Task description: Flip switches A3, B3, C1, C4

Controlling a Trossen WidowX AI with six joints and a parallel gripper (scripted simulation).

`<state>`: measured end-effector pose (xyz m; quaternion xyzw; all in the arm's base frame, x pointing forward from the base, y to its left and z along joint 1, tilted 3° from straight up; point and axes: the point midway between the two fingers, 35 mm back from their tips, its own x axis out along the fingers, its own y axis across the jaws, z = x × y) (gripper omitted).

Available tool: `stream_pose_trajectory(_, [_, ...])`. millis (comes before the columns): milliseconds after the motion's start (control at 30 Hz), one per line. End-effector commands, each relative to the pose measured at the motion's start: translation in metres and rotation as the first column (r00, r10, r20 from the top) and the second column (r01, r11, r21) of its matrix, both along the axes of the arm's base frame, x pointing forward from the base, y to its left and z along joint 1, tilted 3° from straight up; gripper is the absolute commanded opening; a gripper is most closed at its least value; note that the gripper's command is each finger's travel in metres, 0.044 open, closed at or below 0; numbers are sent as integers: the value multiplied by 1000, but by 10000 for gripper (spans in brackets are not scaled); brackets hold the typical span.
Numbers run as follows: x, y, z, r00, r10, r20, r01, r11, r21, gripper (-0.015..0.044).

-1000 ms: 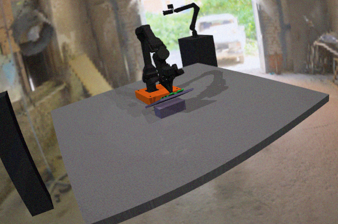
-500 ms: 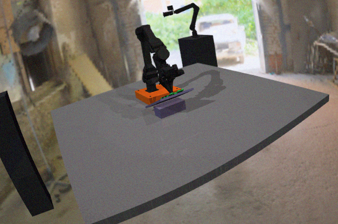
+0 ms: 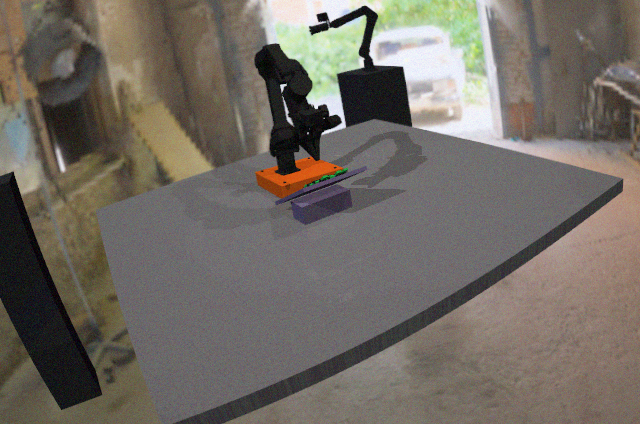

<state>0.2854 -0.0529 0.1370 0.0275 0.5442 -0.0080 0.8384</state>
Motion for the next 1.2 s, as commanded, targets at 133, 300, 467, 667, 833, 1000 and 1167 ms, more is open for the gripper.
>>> stream_pose_trajectory(133, [-21, 16, 9, 1000, 6, 10, -6, 1000, 3, 0])
stream_pose_trajectory(300, [-58, 45, -9, 1000, 6, 8, -6, 1000, 6, 0])
stream_pose_trajectory(467, [-57, 45, -10, 1000, 6, 10, -6, 1000, 6, 0])
stream_pose_trajectory(667, [-44, 46, -41, 999, 5, 35, -5, 1000, 5, 0])
stream_pose_trajectory(833, [-44, 46, -42, 999, 5, 35, -5, 1000, 5, 0])
stream_pose_trajectory(1000, [-40, 46, -50, 999, 5, 35, -5, 1000, 5, 0])
stream_pose_trajectory(1167, [-39, 46, -53, 999, 5, 36, -5, 1000, 5, 0])
